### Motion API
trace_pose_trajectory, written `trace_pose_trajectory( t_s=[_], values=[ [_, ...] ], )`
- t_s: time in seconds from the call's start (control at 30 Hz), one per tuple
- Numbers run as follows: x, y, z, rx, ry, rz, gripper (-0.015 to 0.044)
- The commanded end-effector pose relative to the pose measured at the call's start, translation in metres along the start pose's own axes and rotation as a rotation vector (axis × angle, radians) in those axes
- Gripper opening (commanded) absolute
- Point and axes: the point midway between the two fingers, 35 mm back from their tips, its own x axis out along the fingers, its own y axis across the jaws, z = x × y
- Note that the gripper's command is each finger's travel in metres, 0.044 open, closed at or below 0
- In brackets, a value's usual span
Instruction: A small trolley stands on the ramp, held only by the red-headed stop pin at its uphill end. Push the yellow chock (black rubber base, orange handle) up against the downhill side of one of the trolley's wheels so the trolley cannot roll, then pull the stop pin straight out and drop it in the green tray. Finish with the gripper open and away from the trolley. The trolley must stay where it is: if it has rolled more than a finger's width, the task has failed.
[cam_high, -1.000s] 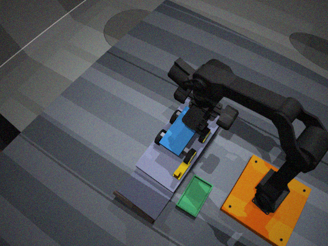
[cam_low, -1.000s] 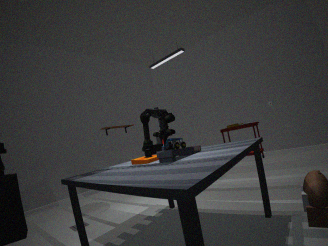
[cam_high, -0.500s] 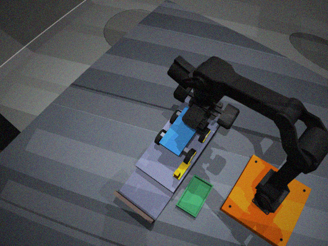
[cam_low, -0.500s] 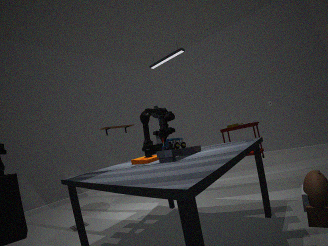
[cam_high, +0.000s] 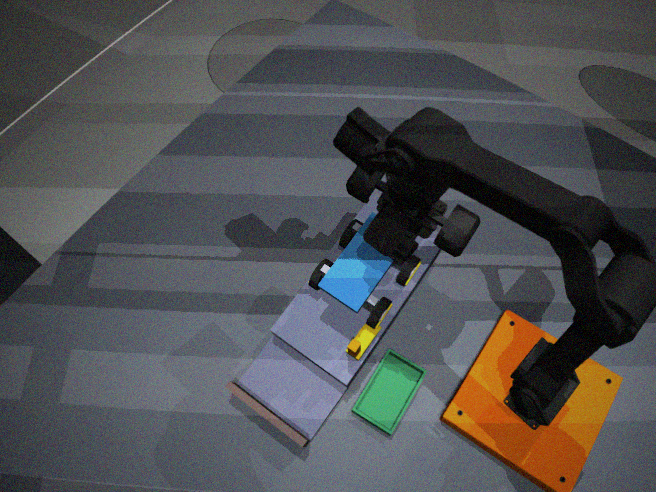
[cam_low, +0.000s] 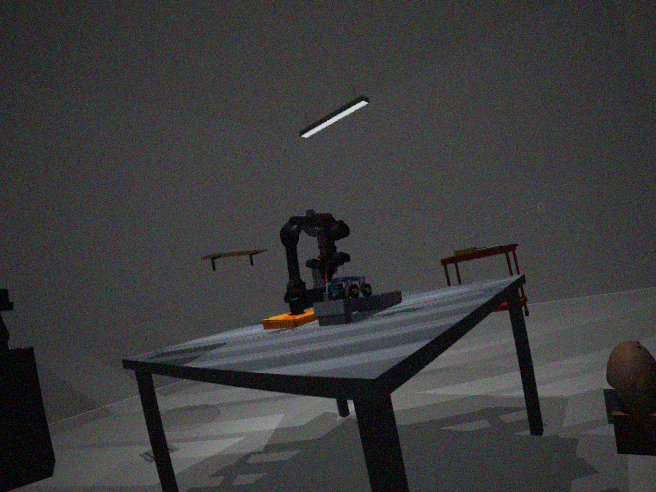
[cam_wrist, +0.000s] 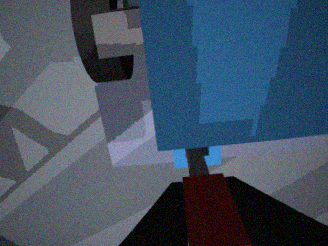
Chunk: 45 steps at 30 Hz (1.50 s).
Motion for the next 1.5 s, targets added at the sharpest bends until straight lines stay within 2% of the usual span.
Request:
trace_pose_trajectory(
  t_s=[0.0,0.73,1.47],
  values=[
    [-0.004,0.0,-0.002,0.005,0.007,-0.003,0.0],
    [-0.018,-0.002,-0.007,0.005,0.007,-0.003,0.0],
    [-0.014,0.01,-0.036,0.005,0.01,-0.003,0.0]
  ],
)
